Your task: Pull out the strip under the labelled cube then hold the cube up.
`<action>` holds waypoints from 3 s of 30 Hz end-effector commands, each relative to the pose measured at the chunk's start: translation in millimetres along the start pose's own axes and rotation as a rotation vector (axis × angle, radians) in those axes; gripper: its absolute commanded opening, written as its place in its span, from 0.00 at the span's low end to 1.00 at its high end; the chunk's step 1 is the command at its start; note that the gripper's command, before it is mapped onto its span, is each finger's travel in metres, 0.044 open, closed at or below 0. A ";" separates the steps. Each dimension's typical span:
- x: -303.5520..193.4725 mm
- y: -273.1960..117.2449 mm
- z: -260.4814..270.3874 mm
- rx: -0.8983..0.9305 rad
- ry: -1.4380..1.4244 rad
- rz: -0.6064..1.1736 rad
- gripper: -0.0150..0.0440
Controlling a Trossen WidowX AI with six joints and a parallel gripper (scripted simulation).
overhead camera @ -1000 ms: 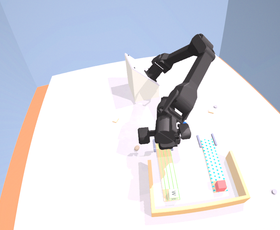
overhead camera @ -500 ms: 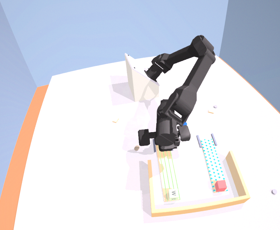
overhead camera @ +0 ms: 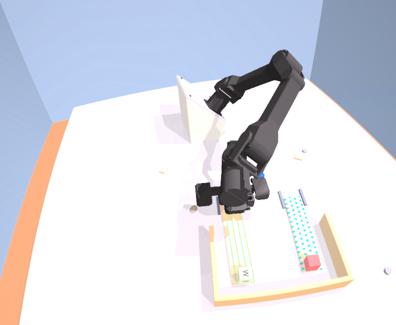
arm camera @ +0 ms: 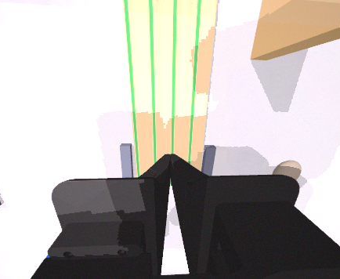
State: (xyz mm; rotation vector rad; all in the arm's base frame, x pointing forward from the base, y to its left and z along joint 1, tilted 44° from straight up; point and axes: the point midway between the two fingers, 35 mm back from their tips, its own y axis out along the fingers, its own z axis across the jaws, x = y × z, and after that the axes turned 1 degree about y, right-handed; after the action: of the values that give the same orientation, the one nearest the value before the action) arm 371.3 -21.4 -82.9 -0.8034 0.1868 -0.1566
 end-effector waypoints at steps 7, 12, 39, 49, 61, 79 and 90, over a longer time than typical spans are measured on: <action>1.3 1.4 0.9 0.006 0.004 -0.002 0.25; 1.9 1.9 0.9 0.006 0.004 -0.002 0.25; -30.3 3.4 -0.6 0.006 0.005 -0.001 0.25; -46.0 4.1 -0.6 0.006 0.006 0.000 0.25; -64.8 5.0 -0.5 0.006 0.007 0.001 0.25; -92.8 5.5 -0.3 0.006 0.008 0.002 0.25; -109.9 5.7 -0.1 0.006 0.009 0.003 0.25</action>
State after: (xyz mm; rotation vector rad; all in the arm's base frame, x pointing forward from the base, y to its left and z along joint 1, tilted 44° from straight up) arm 274.3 1.3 -73.1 -0.7975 0.1851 -0.1751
